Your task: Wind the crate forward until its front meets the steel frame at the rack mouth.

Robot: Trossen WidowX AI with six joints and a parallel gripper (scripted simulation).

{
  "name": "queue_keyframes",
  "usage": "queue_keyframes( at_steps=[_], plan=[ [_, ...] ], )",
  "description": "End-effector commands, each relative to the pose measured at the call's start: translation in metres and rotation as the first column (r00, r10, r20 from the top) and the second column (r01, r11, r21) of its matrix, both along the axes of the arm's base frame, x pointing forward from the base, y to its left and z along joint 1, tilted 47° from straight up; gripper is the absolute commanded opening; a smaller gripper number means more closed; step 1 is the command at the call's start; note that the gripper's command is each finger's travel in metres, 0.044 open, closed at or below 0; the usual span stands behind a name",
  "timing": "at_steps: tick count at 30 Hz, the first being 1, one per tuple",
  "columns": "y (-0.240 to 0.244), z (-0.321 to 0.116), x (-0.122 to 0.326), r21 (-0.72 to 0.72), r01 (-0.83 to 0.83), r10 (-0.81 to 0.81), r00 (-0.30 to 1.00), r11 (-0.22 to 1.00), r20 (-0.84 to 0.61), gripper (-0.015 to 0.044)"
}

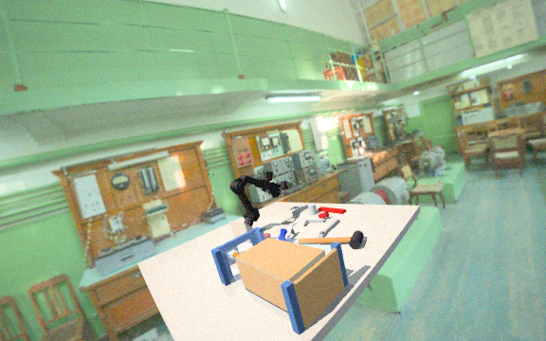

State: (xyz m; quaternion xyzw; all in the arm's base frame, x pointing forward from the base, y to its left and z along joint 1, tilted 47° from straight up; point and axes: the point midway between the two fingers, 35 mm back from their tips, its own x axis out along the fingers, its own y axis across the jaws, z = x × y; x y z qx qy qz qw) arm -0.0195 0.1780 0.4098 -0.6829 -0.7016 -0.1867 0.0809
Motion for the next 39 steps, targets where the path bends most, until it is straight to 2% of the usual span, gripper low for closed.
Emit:
queue_keyframes(
  at_steps=[1, 5, 10, 14, 19, 23, 30, 32, 36, 39],
  plan=[
    [0.001, 0.0, 0.0, -0.004, 0.002, -0.002, 1.0, 1.0, 0.002, 0.0426],
    [0.02, -0.007, 0.006, -0.101, 0.056, -0.051, 0.997, 0.993, 0.054, 0.044],
    [0.063, -0.033, 0.038, -0.349, 0.183, -0.143, 0.98, 0.919, 0.138, 0.044],
    [0.088, -0.059, 0.077, -0.541, 0.246, -0.198, 0.969, 0.804, 0.146, 0.044],
    [0.099, -0.093, 0.135, -0.741, 0.239, -0.276, 0.958, 0.628, 0.076, 0.044],
    [0.088, -0.111, 0.178, -0.803, 0.301, -0.389, 0.917, 0.514, 0.094, 0.044],
    [0.082, -0.13, 0.223, -0.888, 0.176, -0.479, 0.876, 0.424, -0.055, 0.044],
    [0.077, -0.138, 0.241, -0.91, 0.099, -0.523, 0.841, 0.403, -0.14, 0.044],
    [0.056, -0.157, 0.287, -0.911, -0.101, -0.633, 0.688, 0.401, -0.355, 0.044],
    [0.037, -0.167, 0.318, -0.857, -0.246, -0.696, 0.503, 0.453, -0.513, 0.044]
  ],
)
